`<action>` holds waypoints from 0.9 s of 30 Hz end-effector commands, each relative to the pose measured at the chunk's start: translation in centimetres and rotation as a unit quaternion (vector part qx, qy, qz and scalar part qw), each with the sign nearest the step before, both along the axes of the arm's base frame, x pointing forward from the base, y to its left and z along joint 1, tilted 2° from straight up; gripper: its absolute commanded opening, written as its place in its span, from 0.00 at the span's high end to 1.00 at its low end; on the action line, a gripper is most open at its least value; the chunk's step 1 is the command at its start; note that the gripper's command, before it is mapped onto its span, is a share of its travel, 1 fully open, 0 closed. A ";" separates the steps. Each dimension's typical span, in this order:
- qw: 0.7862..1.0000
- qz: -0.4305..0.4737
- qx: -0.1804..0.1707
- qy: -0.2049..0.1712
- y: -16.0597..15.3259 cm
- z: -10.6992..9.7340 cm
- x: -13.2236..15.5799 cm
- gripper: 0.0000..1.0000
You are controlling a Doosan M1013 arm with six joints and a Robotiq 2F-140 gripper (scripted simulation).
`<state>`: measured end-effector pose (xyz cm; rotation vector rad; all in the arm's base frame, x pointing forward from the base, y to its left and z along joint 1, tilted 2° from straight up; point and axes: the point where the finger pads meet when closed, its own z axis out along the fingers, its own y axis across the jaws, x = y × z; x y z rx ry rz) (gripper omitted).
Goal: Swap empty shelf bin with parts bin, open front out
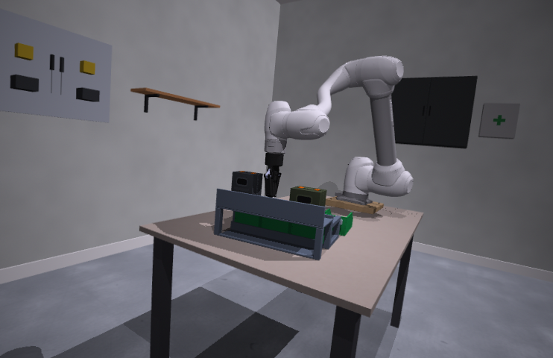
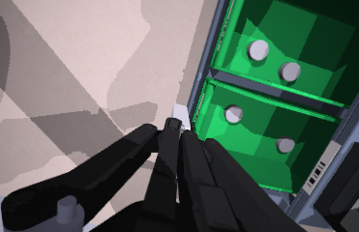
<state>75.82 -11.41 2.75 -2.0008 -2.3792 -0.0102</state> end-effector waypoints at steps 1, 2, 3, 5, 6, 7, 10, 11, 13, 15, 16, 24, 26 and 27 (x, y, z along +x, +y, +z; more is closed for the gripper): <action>1.000 0.000 0.000 0.000 0.0 0.2 -0.2 0.90; 1.000 0.000 0.000 0.000 0.0 0.2 -0.2 0.90; 1.000 0.000 0.000 0.000 0.0 0.2 -0.2 0.90; 1.000 0.000 0.000 0.000 0.0 0.3 -0.2 0.90; 1.000 0.000 0.000 0.000 0.0 0.3 -0.2 0.90; 1.000 0.000 0.000 0.000 0.0 0.3 -0.2 0.90; 1.000 0.000 0.000 0.000 -0.1 1.0 -0.2 0.90; 1.000 0.000 0.000 0.000 -0.1 1.5 -0.2 0.90; 1.000 0.000 0.000 0.000 -0.1 2.8 -0.2 0.90; 1.000 0.000 0.000 0.000 -0.2 4.3 -0.1 0.90; 1.000 0.000 0.000 0.000 -0.2 5.0 -0.1 0.90; 1.000 0.000 0.000 0.000 -0.2 6.3 -0.1 0.90; 1.000 0.000 0.000 0.000 -0.2 6.3 -0.1 0.90; 1.000 0.000 0.000 0.000 -0.2 6.3 -0.1 0.90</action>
